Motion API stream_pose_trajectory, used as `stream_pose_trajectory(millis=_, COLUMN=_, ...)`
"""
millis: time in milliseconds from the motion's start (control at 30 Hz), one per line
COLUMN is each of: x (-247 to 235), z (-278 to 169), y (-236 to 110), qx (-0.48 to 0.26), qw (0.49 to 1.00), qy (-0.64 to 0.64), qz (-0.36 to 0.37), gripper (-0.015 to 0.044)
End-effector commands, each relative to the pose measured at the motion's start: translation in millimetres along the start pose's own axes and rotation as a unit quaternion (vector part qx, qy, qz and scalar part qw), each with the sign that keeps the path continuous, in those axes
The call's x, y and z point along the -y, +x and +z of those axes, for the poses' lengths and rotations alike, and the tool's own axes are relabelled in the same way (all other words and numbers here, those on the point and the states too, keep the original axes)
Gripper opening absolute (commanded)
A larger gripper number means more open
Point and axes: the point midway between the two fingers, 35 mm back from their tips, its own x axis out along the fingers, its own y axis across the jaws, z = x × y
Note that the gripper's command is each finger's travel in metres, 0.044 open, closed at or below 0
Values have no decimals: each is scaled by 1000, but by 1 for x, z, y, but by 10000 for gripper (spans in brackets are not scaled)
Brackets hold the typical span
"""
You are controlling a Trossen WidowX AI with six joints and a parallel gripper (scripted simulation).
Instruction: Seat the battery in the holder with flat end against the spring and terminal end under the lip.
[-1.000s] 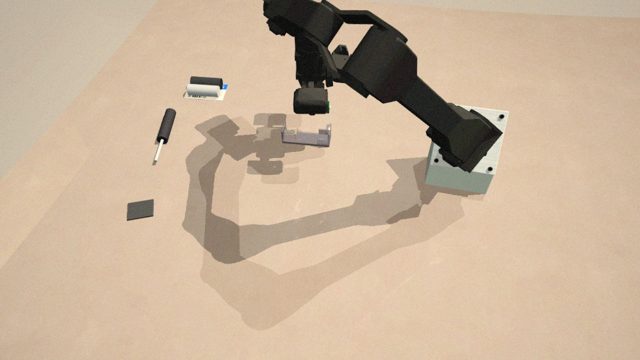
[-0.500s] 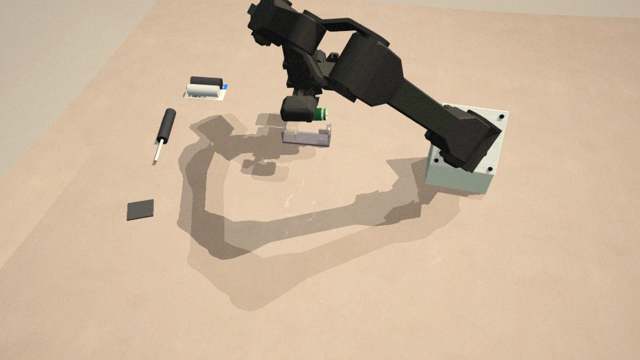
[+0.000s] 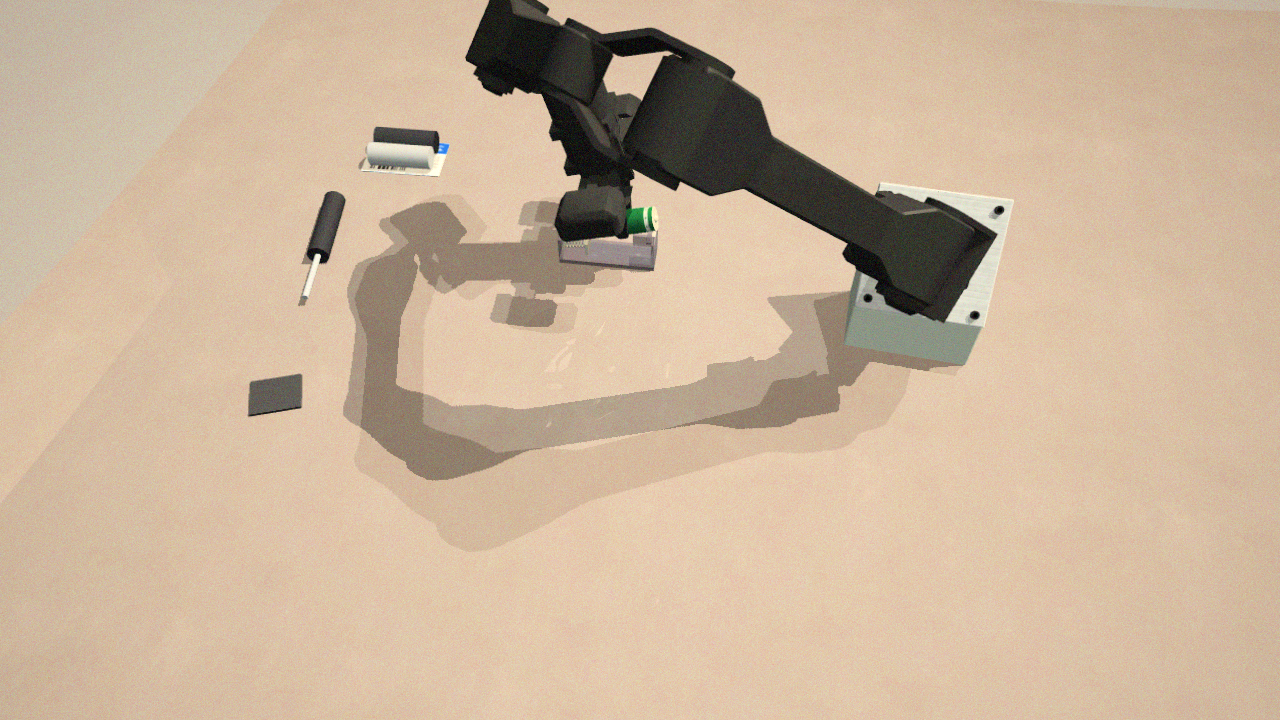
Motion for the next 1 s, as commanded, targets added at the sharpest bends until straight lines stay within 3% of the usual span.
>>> stream_pose_trajectory(millis=0, x=-1, z=-2, y=2, qx=14, qw=1000, qy=-4, qz=1, gripper=87)
stream_pose_trajectory(millis=967, x=0, z=-12, y=12, qx=111, qw=994, qy=-5, qz=0, gripper=87)
